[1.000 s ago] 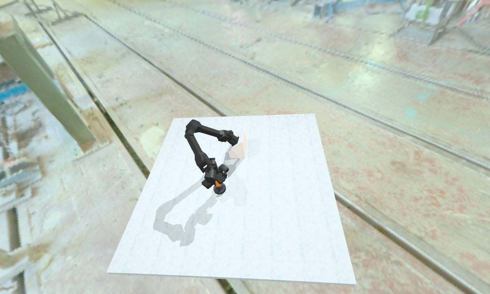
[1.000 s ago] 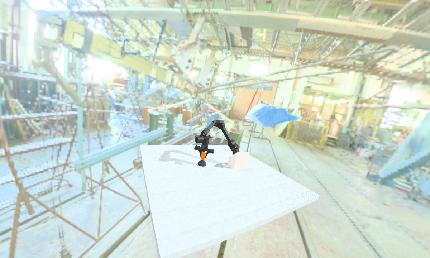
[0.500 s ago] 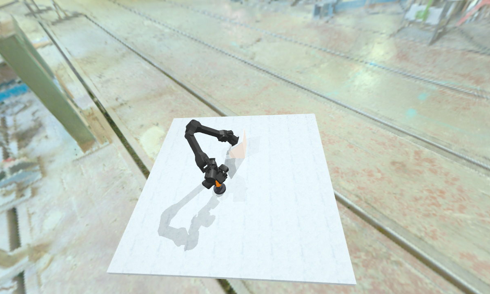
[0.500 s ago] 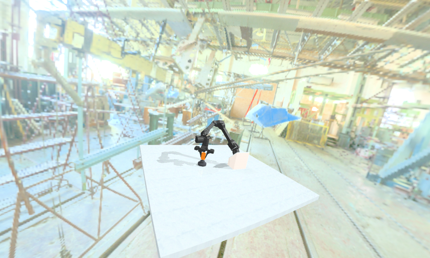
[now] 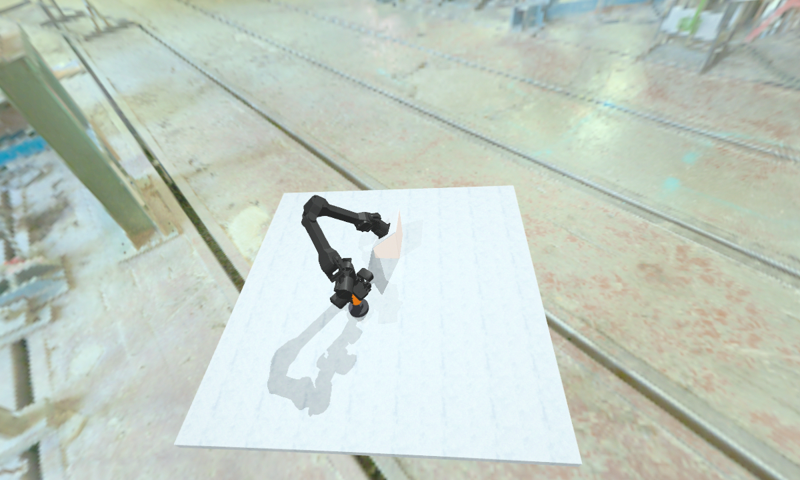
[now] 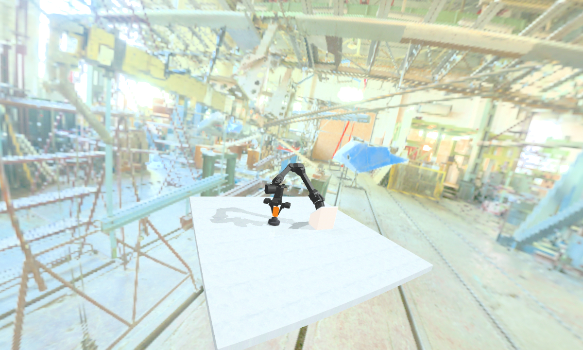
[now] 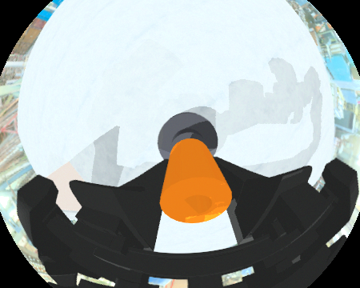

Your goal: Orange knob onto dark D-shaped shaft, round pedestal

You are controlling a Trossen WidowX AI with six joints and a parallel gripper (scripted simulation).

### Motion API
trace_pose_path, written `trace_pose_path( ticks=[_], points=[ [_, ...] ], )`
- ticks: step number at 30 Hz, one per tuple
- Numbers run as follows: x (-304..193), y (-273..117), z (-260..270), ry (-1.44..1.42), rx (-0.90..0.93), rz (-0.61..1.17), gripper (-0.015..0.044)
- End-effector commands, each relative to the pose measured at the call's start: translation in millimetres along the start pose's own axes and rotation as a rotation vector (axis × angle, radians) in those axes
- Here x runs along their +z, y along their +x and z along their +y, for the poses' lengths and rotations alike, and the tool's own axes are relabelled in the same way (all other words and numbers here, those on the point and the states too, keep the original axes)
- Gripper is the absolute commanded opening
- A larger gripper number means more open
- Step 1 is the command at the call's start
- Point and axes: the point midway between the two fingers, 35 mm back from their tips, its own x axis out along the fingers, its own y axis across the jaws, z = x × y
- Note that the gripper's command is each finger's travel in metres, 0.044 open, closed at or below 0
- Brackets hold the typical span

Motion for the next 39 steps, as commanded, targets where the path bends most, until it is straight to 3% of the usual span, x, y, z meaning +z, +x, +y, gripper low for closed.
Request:
trace_pose_path(
  ticks=[1, 12, 39],
  points=[
    [-0.2, -3.3, 0.1, -0.001, 0.001, -0.001, 0.0000],
    [-0.6, -2.4, -1.9, -0.211, 0.001, -0.001, 0.0000],
    [-0.3, 0.4, -0.9, -0.211, 0.001, -0.001, 0.0000]
  ],
)
